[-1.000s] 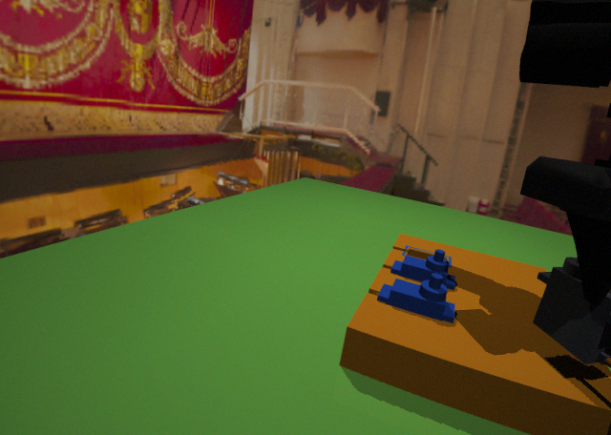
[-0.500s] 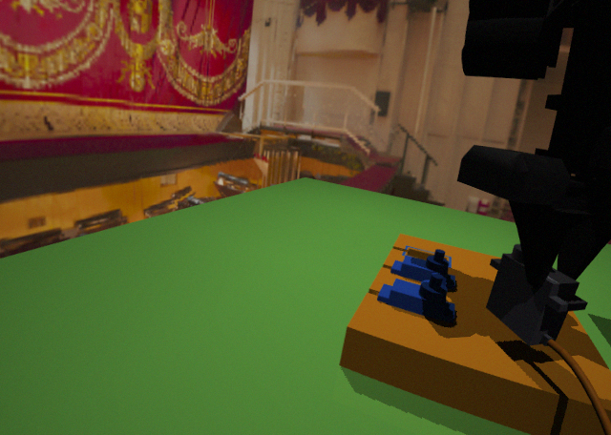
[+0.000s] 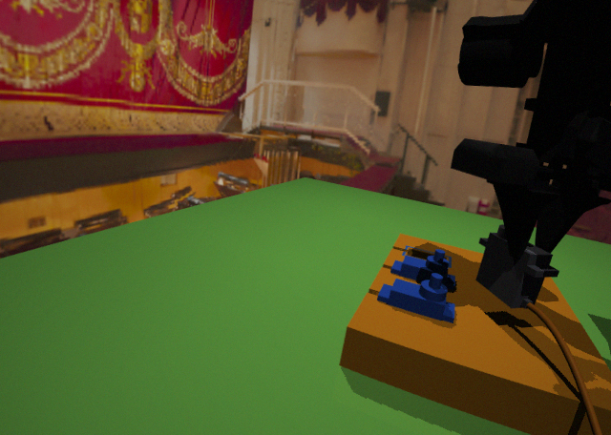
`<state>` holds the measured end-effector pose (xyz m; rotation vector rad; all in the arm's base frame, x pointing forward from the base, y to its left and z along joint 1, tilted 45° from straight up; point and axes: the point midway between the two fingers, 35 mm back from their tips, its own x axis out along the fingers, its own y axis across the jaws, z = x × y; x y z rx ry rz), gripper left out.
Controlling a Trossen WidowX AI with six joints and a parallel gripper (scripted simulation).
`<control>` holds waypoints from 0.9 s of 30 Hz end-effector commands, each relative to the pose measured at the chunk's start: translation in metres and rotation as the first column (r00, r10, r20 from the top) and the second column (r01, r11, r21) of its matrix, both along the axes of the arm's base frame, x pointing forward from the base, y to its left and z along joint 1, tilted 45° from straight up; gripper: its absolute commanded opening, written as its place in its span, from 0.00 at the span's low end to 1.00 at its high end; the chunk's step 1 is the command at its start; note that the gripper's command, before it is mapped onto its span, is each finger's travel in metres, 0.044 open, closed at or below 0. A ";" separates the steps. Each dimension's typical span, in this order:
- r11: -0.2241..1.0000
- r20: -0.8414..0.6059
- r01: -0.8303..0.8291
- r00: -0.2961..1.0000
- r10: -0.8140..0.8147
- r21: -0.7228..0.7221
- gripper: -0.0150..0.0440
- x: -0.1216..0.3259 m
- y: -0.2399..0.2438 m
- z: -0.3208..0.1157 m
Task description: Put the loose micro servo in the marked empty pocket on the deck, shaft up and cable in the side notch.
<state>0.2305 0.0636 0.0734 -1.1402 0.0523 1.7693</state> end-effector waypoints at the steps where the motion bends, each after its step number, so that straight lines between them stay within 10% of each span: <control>1: 1.000 -0.002 -0.001 1.000 0.001 -0.006 0.25 0.001 -0.013 -0.014; 27: 1.000 0.001 -0.001 1.000 0.001 -0.012 0.25 0.016 -0.097 -0.096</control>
